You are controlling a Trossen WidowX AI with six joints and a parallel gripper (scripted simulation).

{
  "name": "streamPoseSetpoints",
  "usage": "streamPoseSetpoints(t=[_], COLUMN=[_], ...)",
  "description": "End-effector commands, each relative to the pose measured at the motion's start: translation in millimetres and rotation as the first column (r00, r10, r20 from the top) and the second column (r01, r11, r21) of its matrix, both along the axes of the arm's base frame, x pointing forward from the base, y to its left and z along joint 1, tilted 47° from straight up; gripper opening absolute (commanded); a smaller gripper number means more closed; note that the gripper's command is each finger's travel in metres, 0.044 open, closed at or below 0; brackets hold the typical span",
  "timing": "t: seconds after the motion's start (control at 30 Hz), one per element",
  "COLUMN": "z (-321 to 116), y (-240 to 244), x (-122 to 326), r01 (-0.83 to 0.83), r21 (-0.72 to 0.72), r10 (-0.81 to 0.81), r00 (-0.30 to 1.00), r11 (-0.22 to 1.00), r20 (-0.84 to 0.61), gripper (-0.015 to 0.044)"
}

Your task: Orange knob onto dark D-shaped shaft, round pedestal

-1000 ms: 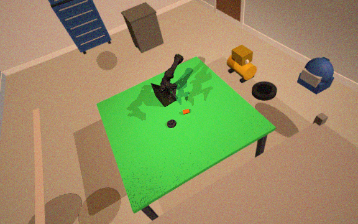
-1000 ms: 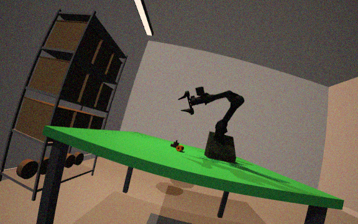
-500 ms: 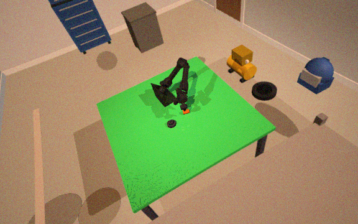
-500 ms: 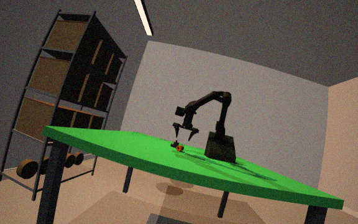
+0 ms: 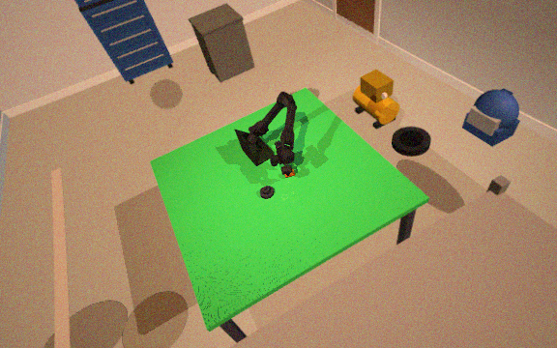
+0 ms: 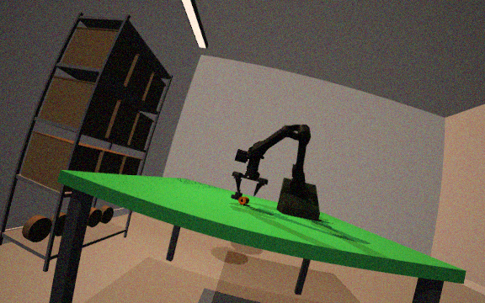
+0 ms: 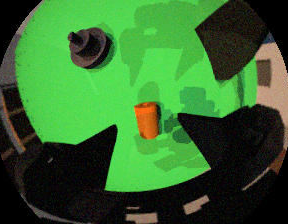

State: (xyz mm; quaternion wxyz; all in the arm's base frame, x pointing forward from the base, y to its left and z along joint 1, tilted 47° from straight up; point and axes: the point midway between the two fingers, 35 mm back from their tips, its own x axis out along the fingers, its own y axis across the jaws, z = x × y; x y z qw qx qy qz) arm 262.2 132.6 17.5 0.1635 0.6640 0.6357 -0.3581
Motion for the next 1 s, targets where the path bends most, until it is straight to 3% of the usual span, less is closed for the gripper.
streamPoseSetpoints(t=[0.0,0.83,0.97], z=[-5,-31,-31], y=[5,33,33], x=[-2,-6,-6], r01=[-0.002,-0.002,-0.002], r21=[0.004,0.007,0.007], r10=[0.002,0.002,0.002], r00=[1.000,1.000,1.000], r11=[1.000,1.000,1.000], r20=[-0.009,-0.010,-0.010], gripper=[0.0440,0.0440,0.0335])
